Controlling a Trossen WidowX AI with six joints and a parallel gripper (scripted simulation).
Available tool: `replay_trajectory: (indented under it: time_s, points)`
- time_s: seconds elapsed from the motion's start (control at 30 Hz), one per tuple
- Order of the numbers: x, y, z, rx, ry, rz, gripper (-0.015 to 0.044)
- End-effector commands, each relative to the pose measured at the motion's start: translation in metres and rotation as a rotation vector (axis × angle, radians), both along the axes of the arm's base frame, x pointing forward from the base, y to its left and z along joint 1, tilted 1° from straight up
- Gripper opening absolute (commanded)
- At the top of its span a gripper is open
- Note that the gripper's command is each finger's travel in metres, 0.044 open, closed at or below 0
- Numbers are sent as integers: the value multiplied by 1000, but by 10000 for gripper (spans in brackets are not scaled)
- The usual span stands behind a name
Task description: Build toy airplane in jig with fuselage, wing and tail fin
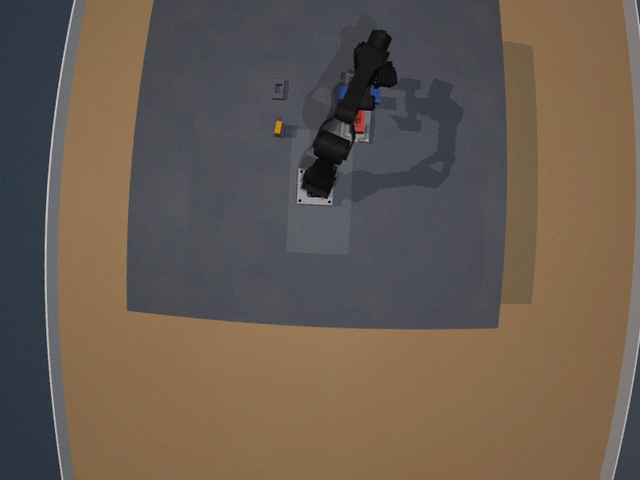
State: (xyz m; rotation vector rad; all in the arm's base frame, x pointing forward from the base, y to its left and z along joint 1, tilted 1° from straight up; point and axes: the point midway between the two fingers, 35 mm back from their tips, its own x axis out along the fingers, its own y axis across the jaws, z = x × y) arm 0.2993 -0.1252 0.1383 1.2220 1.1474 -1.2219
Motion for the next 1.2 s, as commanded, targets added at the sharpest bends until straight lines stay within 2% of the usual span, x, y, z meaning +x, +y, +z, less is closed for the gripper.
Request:
replay_trajectory:
  time_s: [0.0,0.13,0.57,0.63,1.17]
  points:
    - [-1,1,16,-1,5,-6,440]
    - [-1,1,16,-3,7,57,440]
    - [1,0,12,-39,48,1298,440]
    - [1,0,12,-43,52,1424,440]
    - [1,0,12,-44,52,1440,440]
